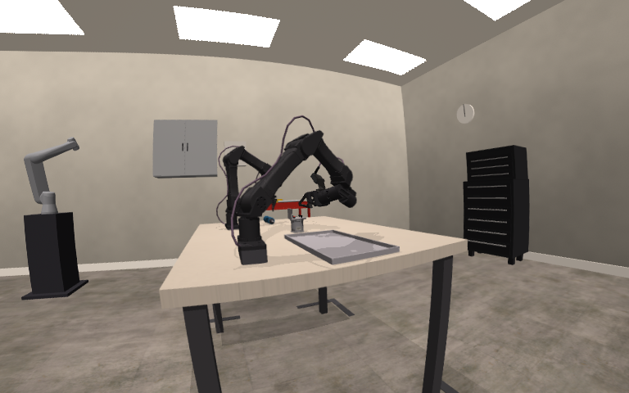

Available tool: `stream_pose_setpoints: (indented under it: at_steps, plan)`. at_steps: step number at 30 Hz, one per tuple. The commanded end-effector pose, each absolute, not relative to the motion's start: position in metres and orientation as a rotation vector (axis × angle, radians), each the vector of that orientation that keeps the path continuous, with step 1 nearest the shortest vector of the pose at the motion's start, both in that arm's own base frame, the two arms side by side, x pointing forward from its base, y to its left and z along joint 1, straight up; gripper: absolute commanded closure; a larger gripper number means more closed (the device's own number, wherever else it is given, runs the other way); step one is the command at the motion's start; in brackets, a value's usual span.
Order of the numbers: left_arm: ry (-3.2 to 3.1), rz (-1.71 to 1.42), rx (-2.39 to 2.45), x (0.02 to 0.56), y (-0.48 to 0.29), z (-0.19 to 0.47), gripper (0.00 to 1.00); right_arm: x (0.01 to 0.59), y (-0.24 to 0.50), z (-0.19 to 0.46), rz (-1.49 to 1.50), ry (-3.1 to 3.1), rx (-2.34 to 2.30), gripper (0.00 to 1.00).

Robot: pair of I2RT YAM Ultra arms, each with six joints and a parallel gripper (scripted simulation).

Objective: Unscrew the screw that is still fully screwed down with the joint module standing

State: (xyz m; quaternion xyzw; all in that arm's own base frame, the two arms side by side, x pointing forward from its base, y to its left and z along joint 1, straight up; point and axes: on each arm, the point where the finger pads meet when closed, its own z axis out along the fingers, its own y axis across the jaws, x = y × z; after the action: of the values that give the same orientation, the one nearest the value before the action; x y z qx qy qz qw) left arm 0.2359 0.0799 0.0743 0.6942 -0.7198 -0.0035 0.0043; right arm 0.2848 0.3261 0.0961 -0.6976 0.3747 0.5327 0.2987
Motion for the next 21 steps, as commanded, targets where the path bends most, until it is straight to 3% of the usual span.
stream_pose_setpoints:
  at_steps: [1, 11, 21]
  plan:
    - [-2.271, -0.003, 2.211, 0.241, 0.084, 0.088, 0.35, 0.288, 0.325, 0.085, 1.416, 0.994, -1.819, 0.14]
    - [-2.271, -0.003, 2.211, 0.241, 0.084, 0.088, 0.35, 0.294, 0.328, 0.091, 1.362, 0.942, -1.830, 0.14]
    - [-2.271, -0.003, 2.211, 0.241, 0.084, 0.088, 0.35, 0.287, 0.324, 0.047, 1.416, 0.995, -1.819, 0.14]
